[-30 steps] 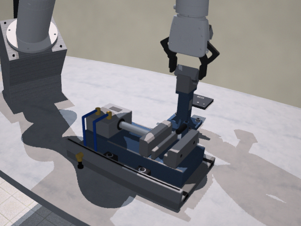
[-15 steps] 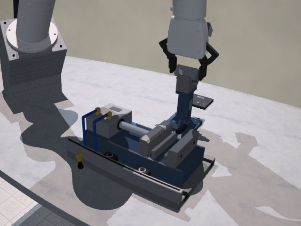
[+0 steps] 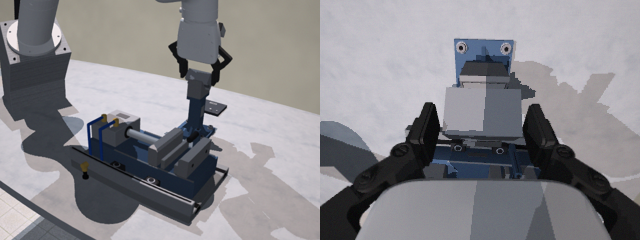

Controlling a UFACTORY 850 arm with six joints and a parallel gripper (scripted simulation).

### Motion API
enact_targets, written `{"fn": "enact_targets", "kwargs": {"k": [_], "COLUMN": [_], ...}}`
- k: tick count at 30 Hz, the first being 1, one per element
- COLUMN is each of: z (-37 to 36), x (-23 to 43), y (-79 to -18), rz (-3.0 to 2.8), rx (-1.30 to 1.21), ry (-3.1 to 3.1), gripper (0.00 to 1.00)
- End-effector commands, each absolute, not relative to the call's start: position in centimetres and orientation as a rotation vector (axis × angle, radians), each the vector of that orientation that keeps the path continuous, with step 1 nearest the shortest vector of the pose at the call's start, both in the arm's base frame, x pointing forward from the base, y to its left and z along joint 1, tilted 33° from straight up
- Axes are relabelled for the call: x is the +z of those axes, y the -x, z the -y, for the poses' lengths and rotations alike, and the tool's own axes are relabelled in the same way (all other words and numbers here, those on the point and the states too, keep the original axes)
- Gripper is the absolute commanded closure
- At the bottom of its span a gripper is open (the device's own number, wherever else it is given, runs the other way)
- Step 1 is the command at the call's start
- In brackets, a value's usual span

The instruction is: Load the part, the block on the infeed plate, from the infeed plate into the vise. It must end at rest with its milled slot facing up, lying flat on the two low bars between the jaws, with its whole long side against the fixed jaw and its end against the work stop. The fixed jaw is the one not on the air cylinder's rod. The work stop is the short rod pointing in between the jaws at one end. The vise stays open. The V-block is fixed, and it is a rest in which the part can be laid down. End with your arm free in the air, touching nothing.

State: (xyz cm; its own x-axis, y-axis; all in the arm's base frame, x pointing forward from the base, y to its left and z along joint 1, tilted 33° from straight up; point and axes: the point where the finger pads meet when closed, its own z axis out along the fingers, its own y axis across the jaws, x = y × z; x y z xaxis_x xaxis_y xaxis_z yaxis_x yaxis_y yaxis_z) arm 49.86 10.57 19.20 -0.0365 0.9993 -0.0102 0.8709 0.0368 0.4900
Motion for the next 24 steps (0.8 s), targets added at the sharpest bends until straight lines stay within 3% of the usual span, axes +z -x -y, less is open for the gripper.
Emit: {"fn": "enact_targets", "kwargs": {"k": [1, 24], "z": [-10.59, -10.49], "x": [19.25, 19.24], "y": [-49.94, -49.93], "rz": [-1.977, -2.023], "rx": [0.562, 0.639], "ry": [-1.886, -1.892], "gripper": [0.11, 0.11]}}
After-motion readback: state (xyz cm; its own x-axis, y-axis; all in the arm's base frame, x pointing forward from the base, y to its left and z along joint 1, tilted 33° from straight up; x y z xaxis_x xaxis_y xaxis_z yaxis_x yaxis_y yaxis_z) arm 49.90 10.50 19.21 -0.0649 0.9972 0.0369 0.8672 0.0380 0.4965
